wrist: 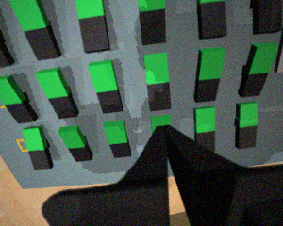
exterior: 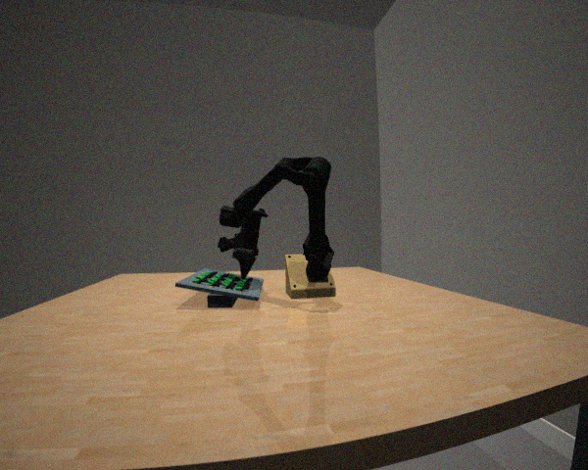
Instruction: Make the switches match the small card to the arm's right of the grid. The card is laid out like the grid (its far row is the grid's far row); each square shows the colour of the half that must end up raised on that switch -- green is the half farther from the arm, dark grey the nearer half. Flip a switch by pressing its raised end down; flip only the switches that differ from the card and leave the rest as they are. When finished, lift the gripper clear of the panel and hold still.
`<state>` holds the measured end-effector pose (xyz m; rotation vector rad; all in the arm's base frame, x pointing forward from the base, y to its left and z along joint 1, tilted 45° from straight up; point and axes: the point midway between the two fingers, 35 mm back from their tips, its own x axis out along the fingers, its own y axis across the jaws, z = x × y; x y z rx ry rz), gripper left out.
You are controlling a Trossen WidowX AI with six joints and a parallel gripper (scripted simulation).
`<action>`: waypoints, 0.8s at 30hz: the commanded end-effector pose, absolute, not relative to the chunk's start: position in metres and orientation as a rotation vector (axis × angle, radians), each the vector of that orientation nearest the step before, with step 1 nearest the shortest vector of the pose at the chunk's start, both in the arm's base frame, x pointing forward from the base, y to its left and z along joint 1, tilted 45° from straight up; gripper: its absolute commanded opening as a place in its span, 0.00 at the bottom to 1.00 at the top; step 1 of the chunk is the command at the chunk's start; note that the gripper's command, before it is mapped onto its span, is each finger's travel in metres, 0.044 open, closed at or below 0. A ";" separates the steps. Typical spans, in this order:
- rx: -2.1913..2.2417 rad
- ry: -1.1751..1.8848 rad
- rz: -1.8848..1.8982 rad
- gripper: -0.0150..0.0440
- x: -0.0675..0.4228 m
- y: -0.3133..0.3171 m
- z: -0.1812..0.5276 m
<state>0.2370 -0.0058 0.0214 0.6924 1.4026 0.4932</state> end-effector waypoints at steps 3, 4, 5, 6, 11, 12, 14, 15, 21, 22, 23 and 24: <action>0.699 1.400 0.493 0.25 0.238 -0.005 0.021; 0.699 1.400 0.493 0.25 0.238 -0.005 0.021; 0.699 1.400 0.493 0.25 0.238 -0.005 0.021; 0.699 1.400 0.493 0.25 0.238 -0.005 0.021; 0.699 1.400 0.493 0.25 0.238 -0.005 0.021; 0.699 1.400 0.493 0.25 0.238 -0.005 0.021; 0.699 1.400 0.493 0.25 0.238 -0.005 0.021; 0.699 1.400 0.493 0.25 0.238 -0.005 0.021; 0.699 1.400 0.493 0.25 0.238 -0.004 0.020; 0.699 1.400 0.493 0.25 0.238 -0.004 0.020; 0.699 1.400 0.493 0.25 0.238 -0.004 0.020; 0.699 1.400 0.493 0.25 0.238 -0.004 0.020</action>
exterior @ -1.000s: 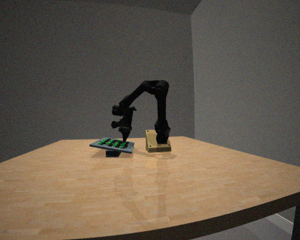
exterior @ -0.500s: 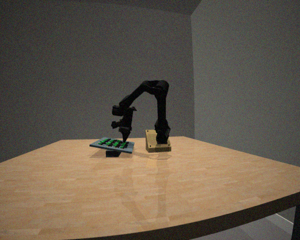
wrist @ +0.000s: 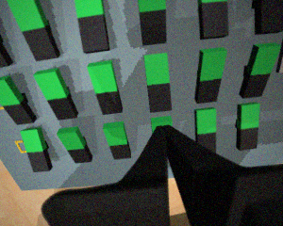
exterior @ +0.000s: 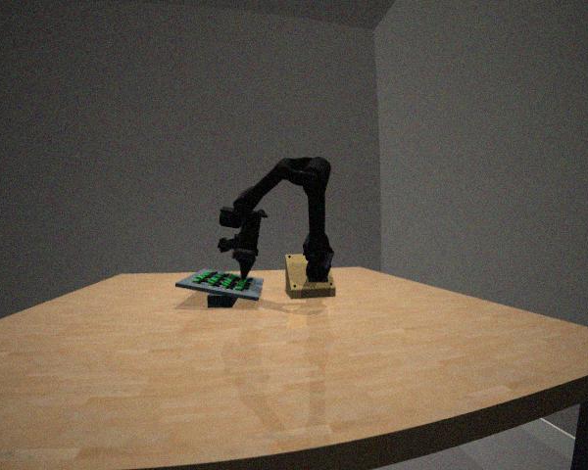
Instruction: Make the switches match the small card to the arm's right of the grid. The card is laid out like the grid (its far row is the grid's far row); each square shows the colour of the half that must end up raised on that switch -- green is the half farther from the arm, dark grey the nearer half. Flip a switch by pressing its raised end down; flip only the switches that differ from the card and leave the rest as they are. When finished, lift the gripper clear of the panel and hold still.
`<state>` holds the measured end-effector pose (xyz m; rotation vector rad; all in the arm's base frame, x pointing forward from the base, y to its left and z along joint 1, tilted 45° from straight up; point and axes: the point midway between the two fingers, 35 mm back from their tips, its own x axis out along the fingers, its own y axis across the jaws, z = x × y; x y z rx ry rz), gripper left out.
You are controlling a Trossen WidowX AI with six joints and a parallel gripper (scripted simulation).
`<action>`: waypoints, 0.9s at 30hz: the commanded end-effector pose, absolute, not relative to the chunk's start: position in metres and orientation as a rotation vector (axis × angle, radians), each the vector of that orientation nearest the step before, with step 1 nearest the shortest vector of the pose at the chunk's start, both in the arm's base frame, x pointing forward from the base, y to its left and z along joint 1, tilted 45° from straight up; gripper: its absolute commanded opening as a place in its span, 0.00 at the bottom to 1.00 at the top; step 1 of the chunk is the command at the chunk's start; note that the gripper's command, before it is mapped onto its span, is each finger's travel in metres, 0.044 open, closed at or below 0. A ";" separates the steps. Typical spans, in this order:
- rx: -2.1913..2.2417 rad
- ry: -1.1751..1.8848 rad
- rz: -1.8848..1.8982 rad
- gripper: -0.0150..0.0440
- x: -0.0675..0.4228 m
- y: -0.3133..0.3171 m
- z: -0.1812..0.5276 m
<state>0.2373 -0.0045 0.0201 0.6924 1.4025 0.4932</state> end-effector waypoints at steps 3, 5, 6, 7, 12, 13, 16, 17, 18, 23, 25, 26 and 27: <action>0.699 1.400 0.493 0.25 0.238 -0.004 0.020; 0.699 1.400 0.493 0.25 0.238 -0.003 0.019; 0.699 1.400 0.493 0.25 0.238 -0.003 0.019; 0.699 1.400 0.493 0.25 0.238 -0.003 0.019; 0.699 1.400 0.493 0.25 0.238 -0.003 0.019; 0.699 1.400 0.493 0.25 0.238 -0.003 0.019; 0.699 1.400 0.493 0.25 0.238 -0.002 0.018; 0.699 1.400 0.493 0.25 0.238 -0.002 0.018; 0.699 1.400 0.493 0.25 0.238 -0.002 0.018; 0.699 1.400 0.493 0.25 0.238 -0.002 0.018; 0.699 1.400 0.493 0.25 0.238 -0.002 0.018; 0.699 1.400 0.493 0.25 0.238 -0.002 0.017; 0.699 1.400 0.493 0.25 0.238 -0.001 0.017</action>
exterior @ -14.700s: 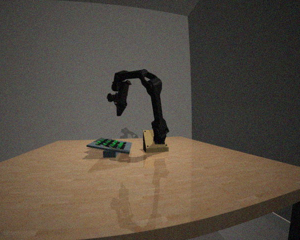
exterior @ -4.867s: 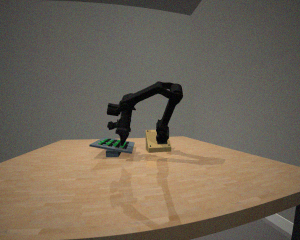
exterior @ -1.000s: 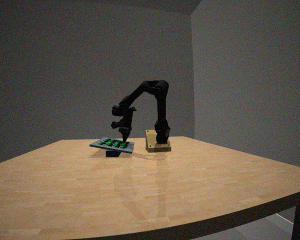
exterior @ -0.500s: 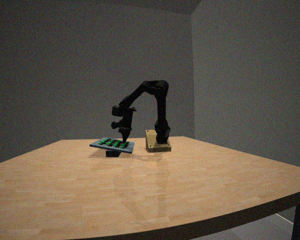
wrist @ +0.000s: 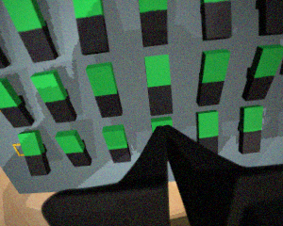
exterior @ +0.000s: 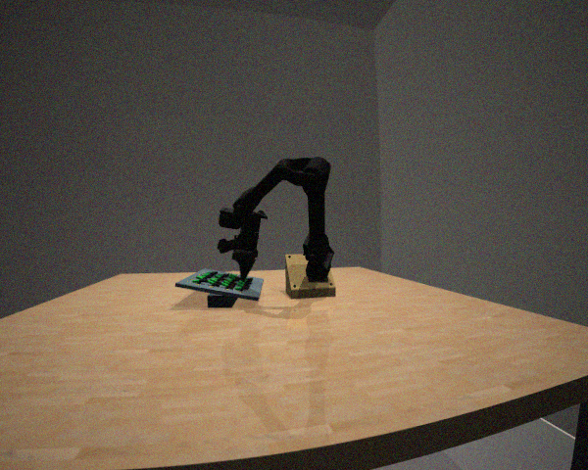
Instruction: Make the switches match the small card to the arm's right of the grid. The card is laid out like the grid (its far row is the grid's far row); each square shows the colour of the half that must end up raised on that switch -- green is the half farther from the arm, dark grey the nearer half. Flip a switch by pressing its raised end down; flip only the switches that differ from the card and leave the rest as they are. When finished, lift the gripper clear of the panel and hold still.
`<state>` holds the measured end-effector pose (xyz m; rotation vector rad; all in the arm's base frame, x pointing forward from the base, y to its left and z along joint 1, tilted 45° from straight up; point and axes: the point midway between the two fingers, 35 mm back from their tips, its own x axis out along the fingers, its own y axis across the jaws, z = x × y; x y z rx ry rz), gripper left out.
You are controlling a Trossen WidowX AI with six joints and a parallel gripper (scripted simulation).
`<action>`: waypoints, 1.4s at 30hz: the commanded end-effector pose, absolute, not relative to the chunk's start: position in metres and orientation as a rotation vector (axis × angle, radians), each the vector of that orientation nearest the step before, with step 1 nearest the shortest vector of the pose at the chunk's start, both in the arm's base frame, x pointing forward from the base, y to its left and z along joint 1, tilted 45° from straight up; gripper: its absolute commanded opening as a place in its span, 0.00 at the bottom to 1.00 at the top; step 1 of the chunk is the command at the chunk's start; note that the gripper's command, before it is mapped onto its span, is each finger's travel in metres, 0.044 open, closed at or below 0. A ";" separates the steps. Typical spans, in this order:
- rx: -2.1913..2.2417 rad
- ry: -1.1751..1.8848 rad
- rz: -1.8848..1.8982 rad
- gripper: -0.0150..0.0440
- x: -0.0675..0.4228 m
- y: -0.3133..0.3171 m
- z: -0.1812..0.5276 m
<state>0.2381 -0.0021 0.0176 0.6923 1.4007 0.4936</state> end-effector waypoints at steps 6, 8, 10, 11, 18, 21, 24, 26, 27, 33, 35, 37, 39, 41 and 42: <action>0.695 1.394 0.486 0.25 0.236 -0.019 0.033; 0.700 1.382 0.481 0.25 0.230 -0.039 0.055; 0.702 1.378 0.480 0.25 0.228 -0.046 0.063; 0.702 1.378 0.480 0.25 0.228 -0.046 0.063; 0.700 1.379 0.478 0.25 0.208 -0.065 0.041; 0.701 1.379 0.478 0.25 0.206 -0.066 0.040; 0.702 1.366 0.472 0.25 0.209 -0.054 0.027; 0.705 1.355 0.469 0.25 0.211 -0.043 0.016; 0.705 1.353 0.468 0.25 0.211 -0.042 0.015; 0.705 1.353 0.469 0.25 0.212 -0.038 0.011; 0.705 1.353 0.469 0.25 0.212 -0.035 0.008; 0.705 1.353 0.469 0.25 0.212 -0.034 0.007; 0.705 1.353 0.469 0.25 0.213 -0.033 0.006; 0.705 1.353 0.469 0.25 0.213 -0.031 0.004; 0.705 1.353 0.469 0.25 0.213 -0.030 0.003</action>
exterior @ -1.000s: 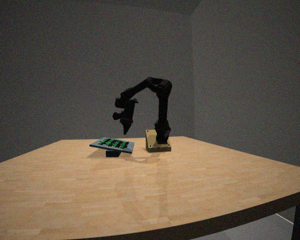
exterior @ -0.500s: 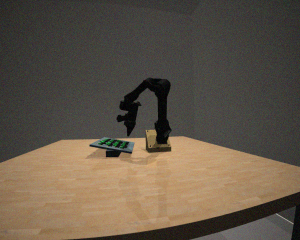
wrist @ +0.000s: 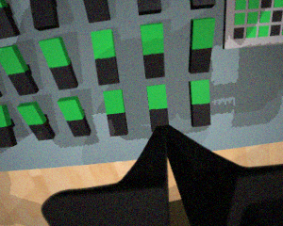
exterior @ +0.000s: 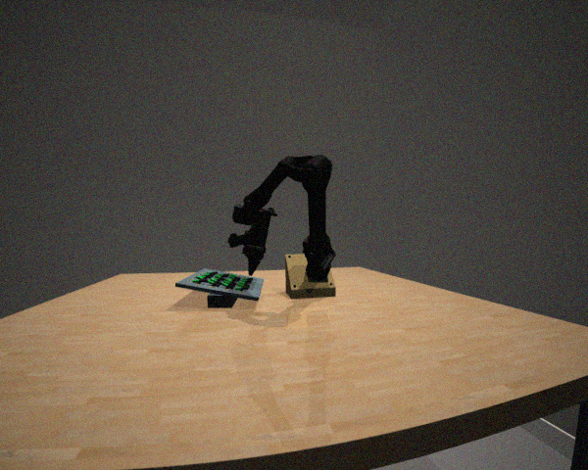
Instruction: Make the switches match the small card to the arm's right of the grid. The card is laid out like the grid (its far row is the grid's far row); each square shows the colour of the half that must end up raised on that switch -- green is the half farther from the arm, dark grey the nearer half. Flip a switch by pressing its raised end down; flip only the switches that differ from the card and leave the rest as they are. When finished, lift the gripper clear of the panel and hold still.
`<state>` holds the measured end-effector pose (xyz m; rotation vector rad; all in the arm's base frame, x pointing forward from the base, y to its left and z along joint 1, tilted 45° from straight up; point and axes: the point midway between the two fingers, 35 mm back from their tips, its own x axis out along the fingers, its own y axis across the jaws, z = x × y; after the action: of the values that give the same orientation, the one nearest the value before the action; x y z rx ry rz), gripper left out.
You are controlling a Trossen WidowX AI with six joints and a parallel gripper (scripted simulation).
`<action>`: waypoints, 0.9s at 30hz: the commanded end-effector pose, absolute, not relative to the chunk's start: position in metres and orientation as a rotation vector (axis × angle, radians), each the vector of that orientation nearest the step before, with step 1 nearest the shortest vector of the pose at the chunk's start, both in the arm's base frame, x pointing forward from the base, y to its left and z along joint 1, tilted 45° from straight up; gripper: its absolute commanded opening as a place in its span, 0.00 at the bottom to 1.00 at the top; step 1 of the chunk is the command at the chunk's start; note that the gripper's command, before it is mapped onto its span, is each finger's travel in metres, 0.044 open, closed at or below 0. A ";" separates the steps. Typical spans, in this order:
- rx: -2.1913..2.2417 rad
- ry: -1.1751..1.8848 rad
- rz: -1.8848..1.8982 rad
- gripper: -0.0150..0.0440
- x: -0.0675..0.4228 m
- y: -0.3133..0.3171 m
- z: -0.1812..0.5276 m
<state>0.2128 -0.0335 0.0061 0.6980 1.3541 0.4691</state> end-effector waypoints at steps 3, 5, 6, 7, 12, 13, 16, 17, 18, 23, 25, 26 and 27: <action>0.705 1.353 0.469 0.25 0.214 -0.027 0.000; 0.706 1.352 0.469 0.25 0.215 -0.025 -0.002; 0.706 1.352 0.469 0.25 0.215 -0.025 -0.002; 0.706 1.352 0.469 0.25 0.215 -0.025 -0.002; 0.706 1.352 0.469 0.25 0.215 -0.025 -0.002; 0.706 1.352 0.469 0.25 0.215 -0.025 -0.002; 0.706 1.352 0.469 0.25 0.215 -0.025 -0.002; 0.706 1.352 0.469 0.25 0.215 -0.025 -0.002; 0.706 1.352 0.469 0.25 0.215 -0.025 -0.002; 0.706 1.352 0.469 0.25 0.215 -0.025 -0.002; 0.706 1.352 0.469 0.25 0.215 -0.025 -0.002; 0.706 1.352 0.469 0.25 0.215 -0.025 -0.002; 0.706 1.352 0.469 0.25 0.215 -0.025 -0.002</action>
<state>0.2140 -0.0252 -0.0023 0.6997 1.3555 0.4703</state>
